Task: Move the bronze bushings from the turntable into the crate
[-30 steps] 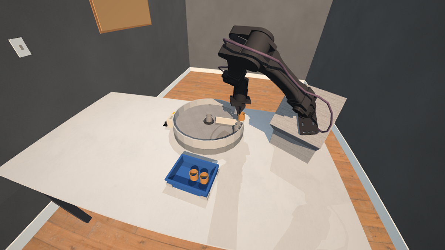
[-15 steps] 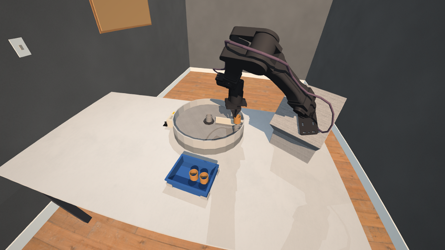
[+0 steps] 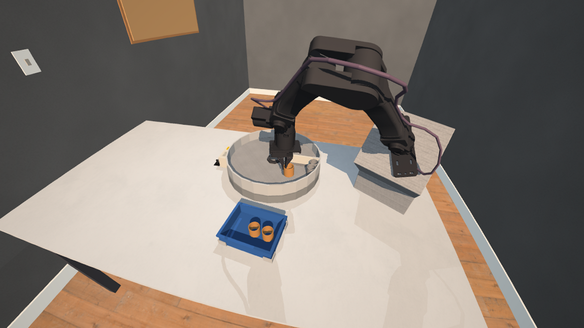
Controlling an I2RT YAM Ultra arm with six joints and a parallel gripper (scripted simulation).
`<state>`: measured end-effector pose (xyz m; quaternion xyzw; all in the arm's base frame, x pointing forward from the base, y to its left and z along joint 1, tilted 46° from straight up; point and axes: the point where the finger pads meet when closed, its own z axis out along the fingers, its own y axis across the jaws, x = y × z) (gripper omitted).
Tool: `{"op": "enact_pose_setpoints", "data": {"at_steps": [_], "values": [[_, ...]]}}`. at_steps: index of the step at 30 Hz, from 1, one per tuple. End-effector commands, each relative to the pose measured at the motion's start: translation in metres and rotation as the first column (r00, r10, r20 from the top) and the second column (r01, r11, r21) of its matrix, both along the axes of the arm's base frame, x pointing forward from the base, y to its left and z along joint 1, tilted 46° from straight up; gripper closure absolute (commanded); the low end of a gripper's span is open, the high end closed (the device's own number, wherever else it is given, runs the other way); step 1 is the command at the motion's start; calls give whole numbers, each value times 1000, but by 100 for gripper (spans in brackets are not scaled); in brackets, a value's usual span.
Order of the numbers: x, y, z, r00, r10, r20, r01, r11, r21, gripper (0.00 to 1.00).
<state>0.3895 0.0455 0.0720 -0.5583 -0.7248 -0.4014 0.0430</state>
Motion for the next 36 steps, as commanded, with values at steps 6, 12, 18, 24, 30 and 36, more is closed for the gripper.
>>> {"op": "enact_pose_setpoints", "data": {"at_steps": [6, 12, 18, 24, 30, 36], "values": [[38, 37, 61, 996, -68, -60, 68, 998, -1, 100], [51, 55, 85, 996, -68, -59, 68, 998, -1, 100], [68, 78, 115, 996, -69, -58, 69, 998, -1, 100], [79, 92, 134, 996, -69, -57, 69, 998, 0, 100], [87, 103, 148, 996, -69, -56, 69, 998, 0, 100], [96, 104, 160, 995, -87, -55, 87, 996, 0, 100]]}}
